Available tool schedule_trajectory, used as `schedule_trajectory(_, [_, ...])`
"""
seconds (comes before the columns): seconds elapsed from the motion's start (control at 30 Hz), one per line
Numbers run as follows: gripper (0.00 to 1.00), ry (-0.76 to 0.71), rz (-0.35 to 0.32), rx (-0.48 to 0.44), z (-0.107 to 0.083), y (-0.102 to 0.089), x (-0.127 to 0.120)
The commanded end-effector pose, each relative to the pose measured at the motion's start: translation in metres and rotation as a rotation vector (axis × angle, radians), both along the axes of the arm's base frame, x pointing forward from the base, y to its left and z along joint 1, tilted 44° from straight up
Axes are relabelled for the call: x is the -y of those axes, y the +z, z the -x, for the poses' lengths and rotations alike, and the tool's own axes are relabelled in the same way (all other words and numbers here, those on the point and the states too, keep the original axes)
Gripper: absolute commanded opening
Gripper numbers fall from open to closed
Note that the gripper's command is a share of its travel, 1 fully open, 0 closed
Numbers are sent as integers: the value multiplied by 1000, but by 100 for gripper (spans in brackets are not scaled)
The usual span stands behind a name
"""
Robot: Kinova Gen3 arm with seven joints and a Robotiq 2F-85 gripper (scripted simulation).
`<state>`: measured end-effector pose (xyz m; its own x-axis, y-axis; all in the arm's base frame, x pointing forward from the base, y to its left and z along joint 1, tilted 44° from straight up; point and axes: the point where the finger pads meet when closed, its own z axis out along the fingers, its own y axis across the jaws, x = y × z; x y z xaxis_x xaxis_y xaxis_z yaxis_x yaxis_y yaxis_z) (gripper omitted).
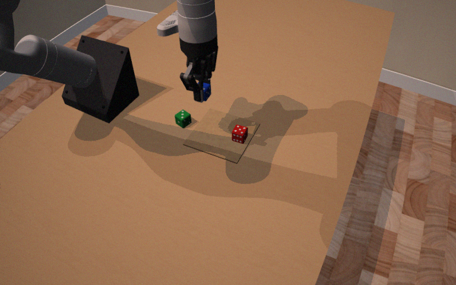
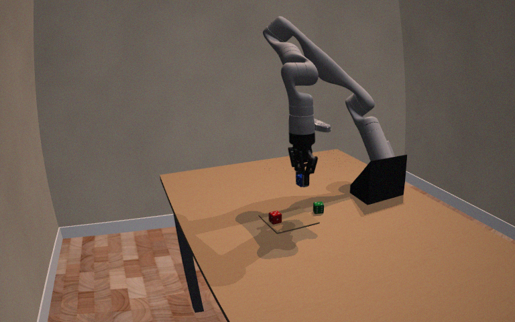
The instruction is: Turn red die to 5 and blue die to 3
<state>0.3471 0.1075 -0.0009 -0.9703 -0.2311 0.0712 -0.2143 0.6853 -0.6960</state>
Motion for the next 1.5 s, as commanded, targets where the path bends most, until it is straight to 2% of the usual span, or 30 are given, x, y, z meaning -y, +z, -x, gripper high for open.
schedule_trajectory(0.0, [26, 1, -1, 1, 0, 0, -1])
schedule_trajectory(0.57, [26, 1, -1, 1, -1, -5, 4])
schedule_trajectory(0.87, [26, 1, -1, 1, -5, -30, 28])
schedule_trajectory(0.93, [26, 1, -1, 1, -5, -30, 28])
schedule_trajectory(1.23, [26, 1, -1, 1, -10, -59, 56])
schedule_trajectory(1.47, [26, 1, -1, 1, -12, -67, 64])
